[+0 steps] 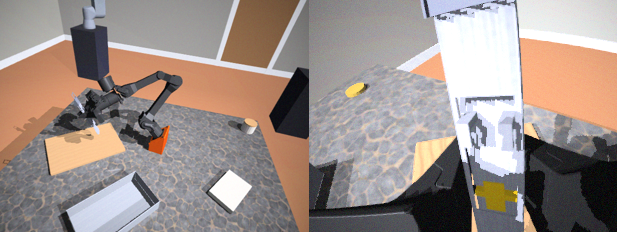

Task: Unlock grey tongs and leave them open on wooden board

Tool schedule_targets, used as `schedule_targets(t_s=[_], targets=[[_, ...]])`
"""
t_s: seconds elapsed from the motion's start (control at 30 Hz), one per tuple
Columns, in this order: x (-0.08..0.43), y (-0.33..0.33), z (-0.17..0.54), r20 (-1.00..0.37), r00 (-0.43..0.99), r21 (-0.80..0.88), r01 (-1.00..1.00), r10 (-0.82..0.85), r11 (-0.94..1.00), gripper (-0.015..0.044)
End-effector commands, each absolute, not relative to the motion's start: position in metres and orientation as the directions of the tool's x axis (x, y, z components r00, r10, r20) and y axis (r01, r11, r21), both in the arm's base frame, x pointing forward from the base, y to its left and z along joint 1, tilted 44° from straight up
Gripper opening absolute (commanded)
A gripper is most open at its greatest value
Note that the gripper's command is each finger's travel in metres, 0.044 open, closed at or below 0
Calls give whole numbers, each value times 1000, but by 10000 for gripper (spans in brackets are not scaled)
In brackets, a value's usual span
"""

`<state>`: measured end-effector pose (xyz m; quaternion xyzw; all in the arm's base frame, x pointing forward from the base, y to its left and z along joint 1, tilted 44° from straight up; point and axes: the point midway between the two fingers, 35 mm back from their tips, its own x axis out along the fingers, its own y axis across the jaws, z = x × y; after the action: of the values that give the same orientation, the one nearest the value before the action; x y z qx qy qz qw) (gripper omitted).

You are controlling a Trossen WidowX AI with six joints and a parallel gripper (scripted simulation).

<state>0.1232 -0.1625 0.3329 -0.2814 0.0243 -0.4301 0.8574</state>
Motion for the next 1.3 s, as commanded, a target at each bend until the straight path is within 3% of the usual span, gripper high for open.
schedule_targets(t_s=[0.0,0.6,1.27], targets=[[124,-161,334,208,634,-509,720,-745,471,-150],[125,-163,335,185,632,-498,720,-753,483,-150],[136,-188,330,-148,569,-335,741,-809,582,-150]])
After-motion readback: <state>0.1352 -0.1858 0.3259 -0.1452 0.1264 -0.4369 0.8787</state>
